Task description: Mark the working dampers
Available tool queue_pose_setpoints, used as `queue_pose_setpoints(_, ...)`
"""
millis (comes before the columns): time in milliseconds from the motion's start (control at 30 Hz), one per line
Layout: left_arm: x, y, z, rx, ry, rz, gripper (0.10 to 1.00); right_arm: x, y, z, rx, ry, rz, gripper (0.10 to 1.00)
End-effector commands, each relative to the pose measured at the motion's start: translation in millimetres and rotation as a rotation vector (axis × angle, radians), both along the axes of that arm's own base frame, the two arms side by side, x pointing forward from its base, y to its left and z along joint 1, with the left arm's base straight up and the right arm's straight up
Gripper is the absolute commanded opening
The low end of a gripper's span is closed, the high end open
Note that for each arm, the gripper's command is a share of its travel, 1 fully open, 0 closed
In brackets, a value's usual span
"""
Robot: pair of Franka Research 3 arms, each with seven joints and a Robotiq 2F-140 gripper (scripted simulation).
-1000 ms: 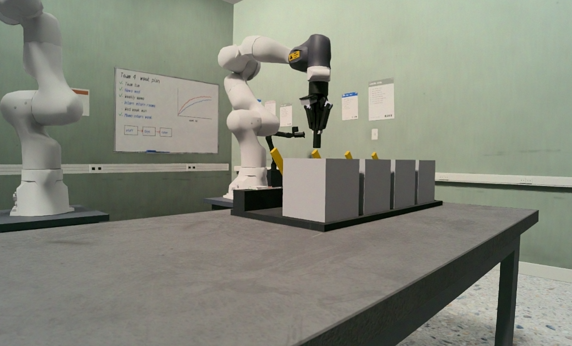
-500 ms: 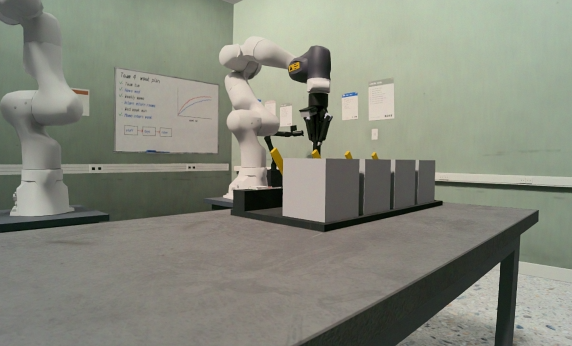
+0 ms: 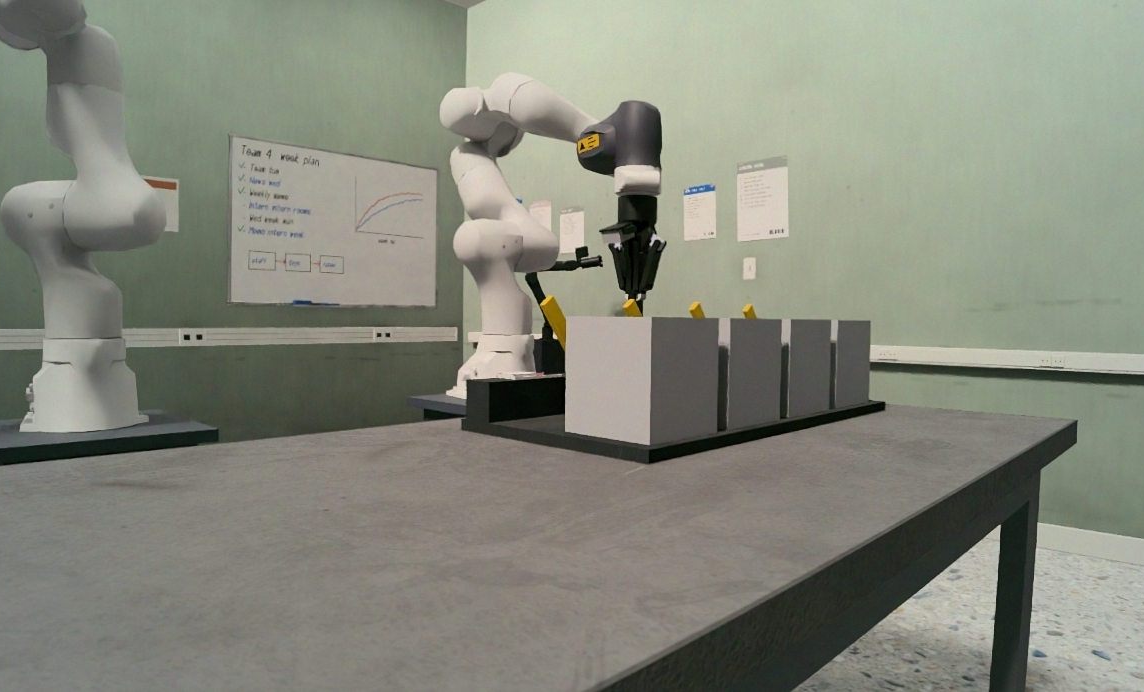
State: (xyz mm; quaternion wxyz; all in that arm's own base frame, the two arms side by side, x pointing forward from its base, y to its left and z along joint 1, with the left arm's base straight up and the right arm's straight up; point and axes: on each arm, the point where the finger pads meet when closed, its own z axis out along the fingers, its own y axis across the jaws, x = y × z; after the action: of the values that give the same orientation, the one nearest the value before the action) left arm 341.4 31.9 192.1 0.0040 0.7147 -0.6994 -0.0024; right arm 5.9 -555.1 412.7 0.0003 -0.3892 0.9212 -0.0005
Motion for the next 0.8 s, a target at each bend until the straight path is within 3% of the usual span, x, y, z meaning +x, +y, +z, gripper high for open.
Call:
queue_pose_setpoints(0, 3.1, 1, -0.8, 0.002, -0.009, 0.003, 0.099, 0, 1, 0.3, 0.001, 0.001, -0.004, 1.000)
queue_pose_setpoints(433, 3.2, 2, -1.3, 0.002, -0.009, 0.003, 0.099, 0, 1, 0.3, 0.001, 0.001, -0.004, 1.000)
queue_pose_setpoints(500, 3.6, 6, -9.5, 0.003, -0.009, 0.004, 0.099, 0, 1, 0.3, 0.001, 0.001, -0.004, 1.000)
queue_pose_setpoints(600, 3.1, 20, -33.2, 0.003, -0.009, 0.004, 0.099, 0, 1, 0.3, 0.001, 0.001, -0.004, 1.000)
queue_pose_setpoints(767, 2.3, 24, -41.6, 0.003, -0.009, 0.003, 0.099, 0, 1, 0.3, 0.001, 0.001, -0.004, 1.000)
